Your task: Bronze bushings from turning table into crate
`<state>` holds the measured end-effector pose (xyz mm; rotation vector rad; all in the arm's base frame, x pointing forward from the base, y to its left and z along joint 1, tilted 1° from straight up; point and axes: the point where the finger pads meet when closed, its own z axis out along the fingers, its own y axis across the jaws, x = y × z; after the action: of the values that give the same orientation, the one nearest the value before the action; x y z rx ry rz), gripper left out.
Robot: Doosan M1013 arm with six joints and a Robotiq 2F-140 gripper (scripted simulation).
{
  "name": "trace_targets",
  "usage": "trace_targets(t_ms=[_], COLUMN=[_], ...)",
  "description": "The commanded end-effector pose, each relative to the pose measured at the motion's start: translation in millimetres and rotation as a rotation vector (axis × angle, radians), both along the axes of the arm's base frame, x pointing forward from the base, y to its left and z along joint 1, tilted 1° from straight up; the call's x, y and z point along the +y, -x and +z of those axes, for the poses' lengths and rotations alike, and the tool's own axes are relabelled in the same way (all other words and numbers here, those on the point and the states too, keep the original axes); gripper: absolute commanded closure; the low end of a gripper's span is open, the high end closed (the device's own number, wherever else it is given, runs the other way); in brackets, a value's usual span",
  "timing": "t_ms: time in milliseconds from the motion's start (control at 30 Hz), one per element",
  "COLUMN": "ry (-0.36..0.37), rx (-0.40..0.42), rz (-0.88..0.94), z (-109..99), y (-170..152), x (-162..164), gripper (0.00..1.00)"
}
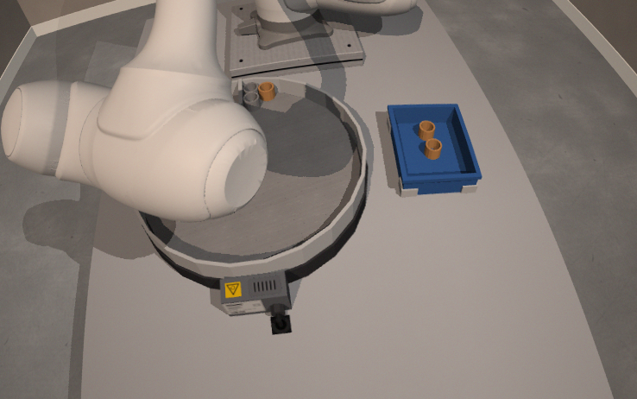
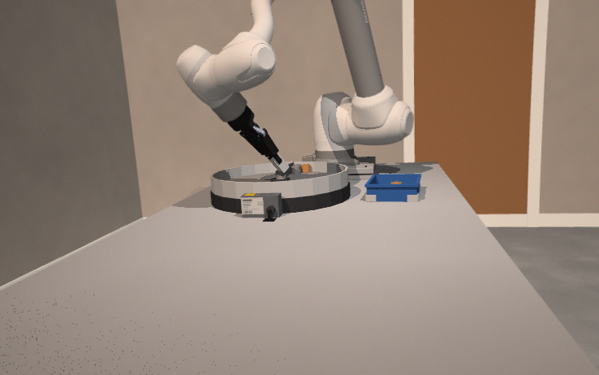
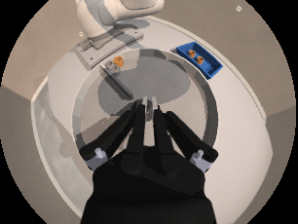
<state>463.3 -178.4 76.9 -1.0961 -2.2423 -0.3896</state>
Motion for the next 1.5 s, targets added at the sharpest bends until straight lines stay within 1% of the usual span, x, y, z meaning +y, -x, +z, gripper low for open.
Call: trace_targets(t_ms=[0, 867, 967, 1133, 1200, 1467], ry=[0.000, 0.000, 0.000, 0.000, 0.000, 0.000], rx=[0.000, 0.000, 0.000, 0.000, 0.000, 0.000], rz=[0.000, 0.000, 0.000, 0.000, 0.000, 0.000], z=[0, 0, 6, 28, 33, 34], y=[0, 0, 0, 0, 0, 0], x=[0, 0, 0, 0, 0, 0], gripper=[0.93, 0.93, 0.93, 0.93, 0.93, 0.93])
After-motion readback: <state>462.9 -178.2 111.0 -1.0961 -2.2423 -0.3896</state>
